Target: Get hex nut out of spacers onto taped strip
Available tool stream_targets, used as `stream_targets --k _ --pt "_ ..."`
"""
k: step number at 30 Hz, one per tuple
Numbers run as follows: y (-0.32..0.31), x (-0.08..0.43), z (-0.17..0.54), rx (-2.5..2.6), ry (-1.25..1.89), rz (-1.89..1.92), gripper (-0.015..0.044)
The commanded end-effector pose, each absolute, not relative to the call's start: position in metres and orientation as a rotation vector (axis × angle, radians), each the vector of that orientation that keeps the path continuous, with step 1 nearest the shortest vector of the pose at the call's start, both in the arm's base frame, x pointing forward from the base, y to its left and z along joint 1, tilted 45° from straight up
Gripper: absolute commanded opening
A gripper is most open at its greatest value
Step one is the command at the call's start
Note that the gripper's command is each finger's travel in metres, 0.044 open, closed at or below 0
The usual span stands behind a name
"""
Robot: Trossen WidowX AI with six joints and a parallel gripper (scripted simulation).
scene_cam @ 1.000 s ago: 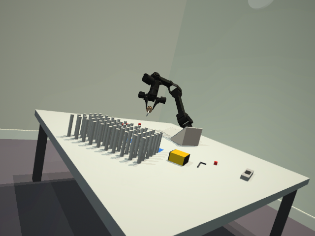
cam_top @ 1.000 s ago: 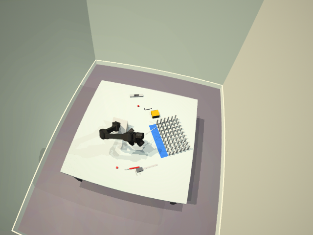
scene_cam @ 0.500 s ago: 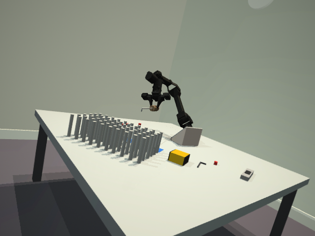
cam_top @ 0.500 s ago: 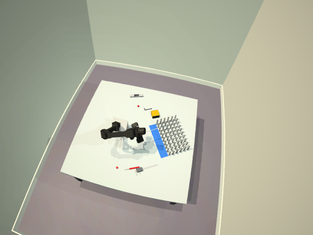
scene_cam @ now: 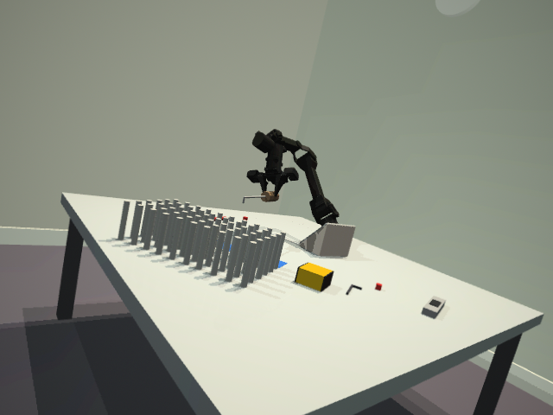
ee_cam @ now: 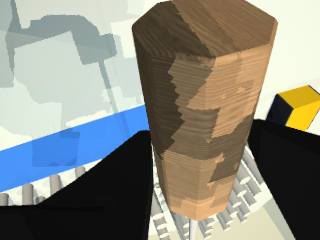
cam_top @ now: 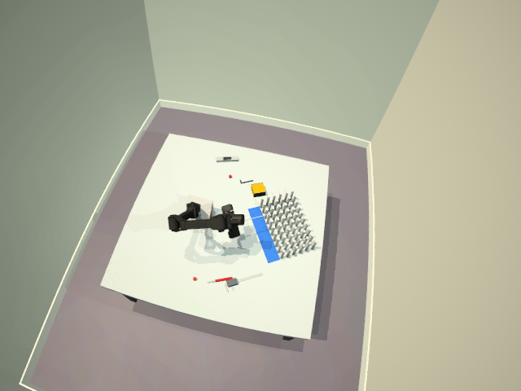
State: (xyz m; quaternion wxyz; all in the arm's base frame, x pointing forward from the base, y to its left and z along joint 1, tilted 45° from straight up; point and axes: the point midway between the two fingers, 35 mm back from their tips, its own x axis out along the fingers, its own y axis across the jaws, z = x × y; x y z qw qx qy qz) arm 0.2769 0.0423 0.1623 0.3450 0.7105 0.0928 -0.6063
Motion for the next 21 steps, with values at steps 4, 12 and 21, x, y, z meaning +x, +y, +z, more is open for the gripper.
stream_targets --k 4,12,21 --pt "0.017 0.283 0.132 1.839 0.253 -1.583 0.0000" --pt "-0.015 0.285 0.101 1.840 0.249 -1.577 0.0000" --pt "-0.050 0.278 0.069 1.835 0.238 -1.568 0.0000"
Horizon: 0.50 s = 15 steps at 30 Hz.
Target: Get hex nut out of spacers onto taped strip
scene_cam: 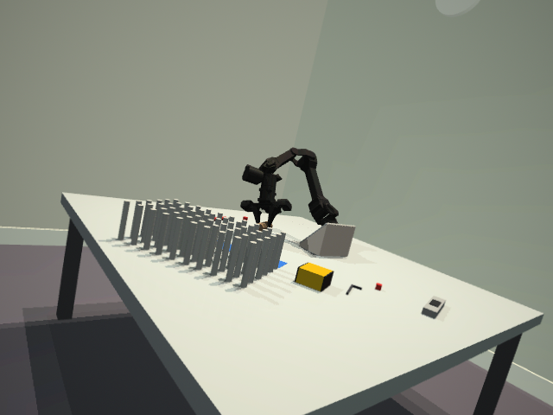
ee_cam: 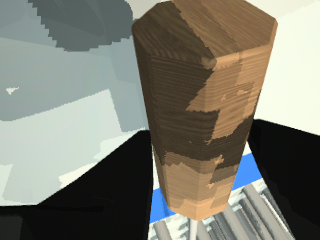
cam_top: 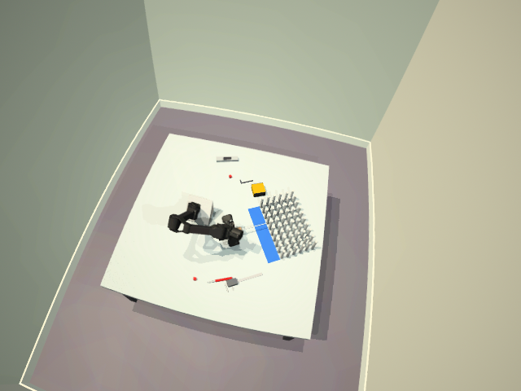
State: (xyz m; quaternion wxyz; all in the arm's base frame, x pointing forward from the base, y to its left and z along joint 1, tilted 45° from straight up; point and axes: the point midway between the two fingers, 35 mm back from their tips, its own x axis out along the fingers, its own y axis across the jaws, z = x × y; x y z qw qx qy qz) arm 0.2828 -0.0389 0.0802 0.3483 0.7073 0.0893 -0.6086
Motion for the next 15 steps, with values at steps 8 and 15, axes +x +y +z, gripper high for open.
stream_targets --k 8,15 --pt "-0.0507 0.2790 0.0670 1.835 0.237 -1.566 0.0000" --pt "-0.0489 0.2826 0.0654 1.835 0.238 -1.566 0.0000"
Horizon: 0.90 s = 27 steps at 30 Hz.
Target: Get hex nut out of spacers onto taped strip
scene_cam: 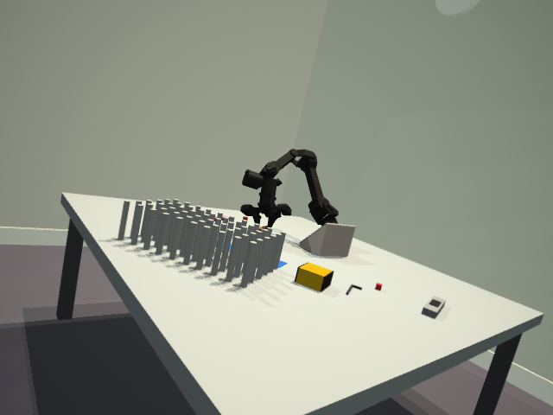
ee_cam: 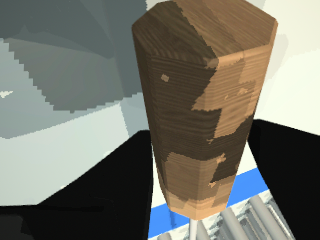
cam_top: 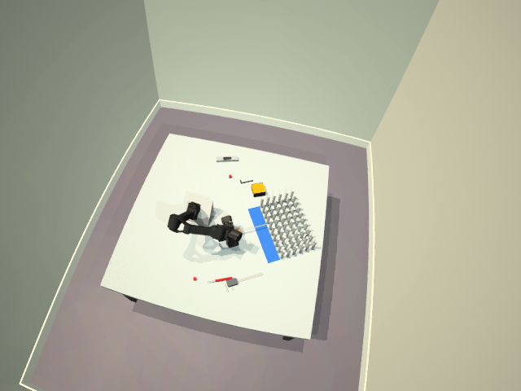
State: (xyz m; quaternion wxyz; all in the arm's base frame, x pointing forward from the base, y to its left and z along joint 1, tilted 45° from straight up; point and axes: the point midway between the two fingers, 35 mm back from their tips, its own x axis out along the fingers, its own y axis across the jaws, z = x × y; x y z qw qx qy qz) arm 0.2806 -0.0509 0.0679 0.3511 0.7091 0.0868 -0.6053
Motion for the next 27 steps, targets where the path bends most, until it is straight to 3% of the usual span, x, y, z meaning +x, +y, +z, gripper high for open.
stream_targets --k 1,27 --pt "-0.049 0.283 0.065 1.835 0.238 -1.566 0.0000" --pt "-0.043 0.297 0.059 1.836 0.237 -1.565 0.0000"
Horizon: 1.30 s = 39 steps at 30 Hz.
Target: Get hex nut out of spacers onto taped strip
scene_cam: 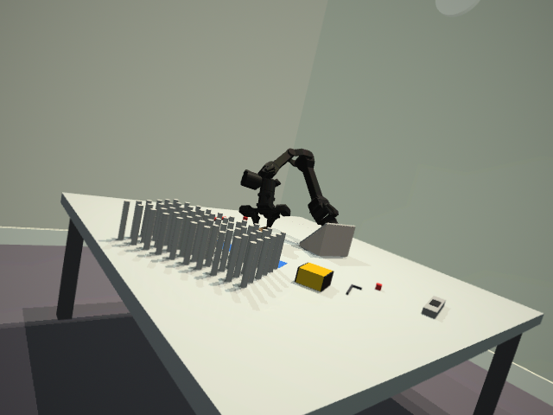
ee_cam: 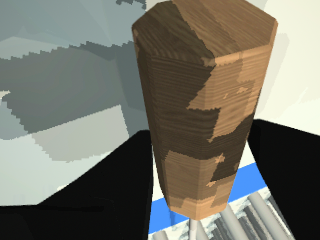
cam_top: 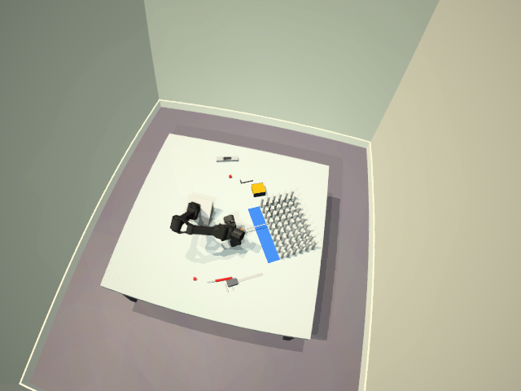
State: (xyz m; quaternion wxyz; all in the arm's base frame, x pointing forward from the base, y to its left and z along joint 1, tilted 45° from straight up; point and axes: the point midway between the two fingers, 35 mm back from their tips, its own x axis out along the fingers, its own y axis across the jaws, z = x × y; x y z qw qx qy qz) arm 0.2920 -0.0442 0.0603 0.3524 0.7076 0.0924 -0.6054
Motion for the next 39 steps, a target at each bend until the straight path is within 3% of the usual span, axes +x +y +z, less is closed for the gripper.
stream_targets --k 1,39 --pt "-0.042 0.297 0.059 1.836 0.237 -1.565 0.0000" --pt "-0.033 0.317 0.051 1.838 0.235 -1.562 0.0000"
